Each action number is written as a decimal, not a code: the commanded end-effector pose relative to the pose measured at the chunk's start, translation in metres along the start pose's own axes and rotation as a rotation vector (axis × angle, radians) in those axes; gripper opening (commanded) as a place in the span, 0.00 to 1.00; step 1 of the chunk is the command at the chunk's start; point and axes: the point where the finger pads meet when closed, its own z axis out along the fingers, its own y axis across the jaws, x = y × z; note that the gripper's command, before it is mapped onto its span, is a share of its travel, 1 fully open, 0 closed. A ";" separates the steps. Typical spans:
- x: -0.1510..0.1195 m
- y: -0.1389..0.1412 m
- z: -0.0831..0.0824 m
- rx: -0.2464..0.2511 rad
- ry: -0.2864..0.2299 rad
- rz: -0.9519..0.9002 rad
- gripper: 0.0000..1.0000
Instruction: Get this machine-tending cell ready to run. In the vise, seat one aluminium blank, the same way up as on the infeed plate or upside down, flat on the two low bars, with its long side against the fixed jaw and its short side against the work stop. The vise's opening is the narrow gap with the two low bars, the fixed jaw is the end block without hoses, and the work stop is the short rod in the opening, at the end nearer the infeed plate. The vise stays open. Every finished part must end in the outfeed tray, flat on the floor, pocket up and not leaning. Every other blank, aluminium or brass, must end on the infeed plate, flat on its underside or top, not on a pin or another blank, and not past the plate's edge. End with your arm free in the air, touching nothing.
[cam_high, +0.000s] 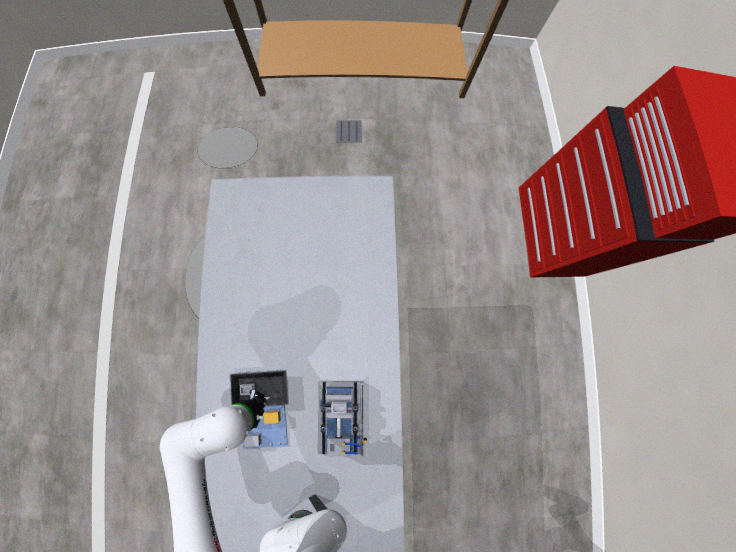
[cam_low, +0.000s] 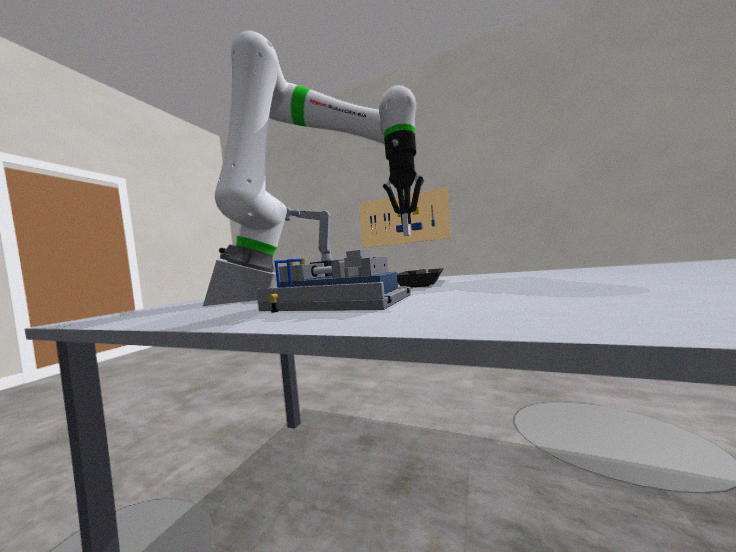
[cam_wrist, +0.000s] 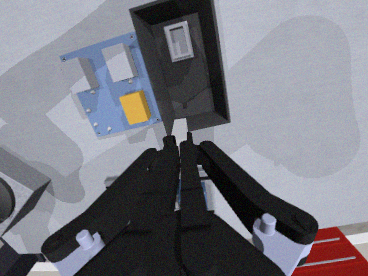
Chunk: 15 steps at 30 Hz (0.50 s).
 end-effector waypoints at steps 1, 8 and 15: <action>0.000 0.000 0.006 -0.001 0.000 0.000 0.00; 0.000 0.001 0.016 -0.001 0.000 0.000 0.00; 0.000 0.001 0.029 -0.001 0.000 0.000 0.00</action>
